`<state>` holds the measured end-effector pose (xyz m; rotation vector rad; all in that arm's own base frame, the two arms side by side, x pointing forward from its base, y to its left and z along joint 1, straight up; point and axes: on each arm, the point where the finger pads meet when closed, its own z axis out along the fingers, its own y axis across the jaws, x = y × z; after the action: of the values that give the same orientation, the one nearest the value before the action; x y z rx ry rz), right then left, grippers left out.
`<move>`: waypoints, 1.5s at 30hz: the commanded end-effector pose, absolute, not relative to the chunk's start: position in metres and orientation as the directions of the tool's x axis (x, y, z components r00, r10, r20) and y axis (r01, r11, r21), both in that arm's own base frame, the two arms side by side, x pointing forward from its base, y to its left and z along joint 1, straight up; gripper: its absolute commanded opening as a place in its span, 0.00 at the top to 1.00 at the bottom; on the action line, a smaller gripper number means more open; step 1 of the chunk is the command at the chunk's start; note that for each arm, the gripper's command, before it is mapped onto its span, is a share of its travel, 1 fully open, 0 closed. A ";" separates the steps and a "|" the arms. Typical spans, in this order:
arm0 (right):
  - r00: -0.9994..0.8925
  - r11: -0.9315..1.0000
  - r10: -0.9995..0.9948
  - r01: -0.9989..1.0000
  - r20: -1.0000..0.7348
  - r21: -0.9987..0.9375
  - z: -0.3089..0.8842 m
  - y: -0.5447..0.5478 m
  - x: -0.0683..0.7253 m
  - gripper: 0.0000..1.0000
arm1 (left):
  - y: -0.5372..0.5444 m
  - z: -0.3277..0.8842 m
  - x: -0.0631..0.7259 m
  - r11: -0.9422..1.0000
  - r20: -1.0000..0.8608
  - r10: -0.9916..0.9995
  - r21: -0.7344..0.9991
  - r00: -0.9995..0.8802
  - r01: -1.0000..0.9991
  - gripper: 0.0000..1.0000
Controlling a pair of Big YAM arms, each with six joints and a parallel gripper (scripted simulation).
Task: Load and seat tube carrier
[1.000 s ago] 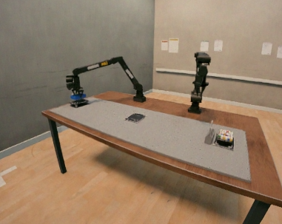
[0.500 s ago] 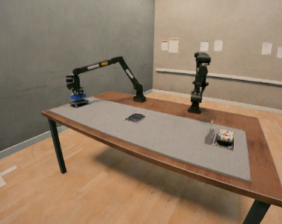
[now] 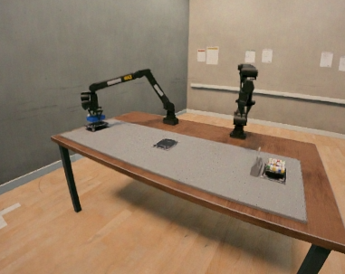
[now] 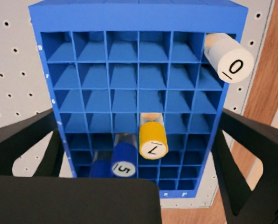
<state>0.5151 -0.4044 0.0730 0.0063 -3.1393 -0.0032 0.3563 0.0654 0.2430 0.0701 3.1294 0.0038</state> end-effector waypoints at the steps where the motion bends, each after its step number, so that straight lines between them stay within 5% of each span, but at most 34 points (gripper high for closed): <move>1: -0.999 1.000 -0.002 -0.001 -0.032 -0.025 0.091 -0.410 0.524 1.00 | 0.060 0.241 0.353 0.999 0.000 0.050 0.000 -0.999 0.050 0.76; 45: -1.000 1.000 -0.001 -0.001 -0.012 -0.009 0.067 -0.401 0.525 1.00 | 0.060 0.241 0.353 0.999 0.000 0.050 0.000 -0.999 0.050 0.76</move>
<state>0.5147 -0.4038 0.0667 0.0051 -3.1415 -0.0005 0.3563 0.0654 0.2430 0.0701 3.1294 0.0038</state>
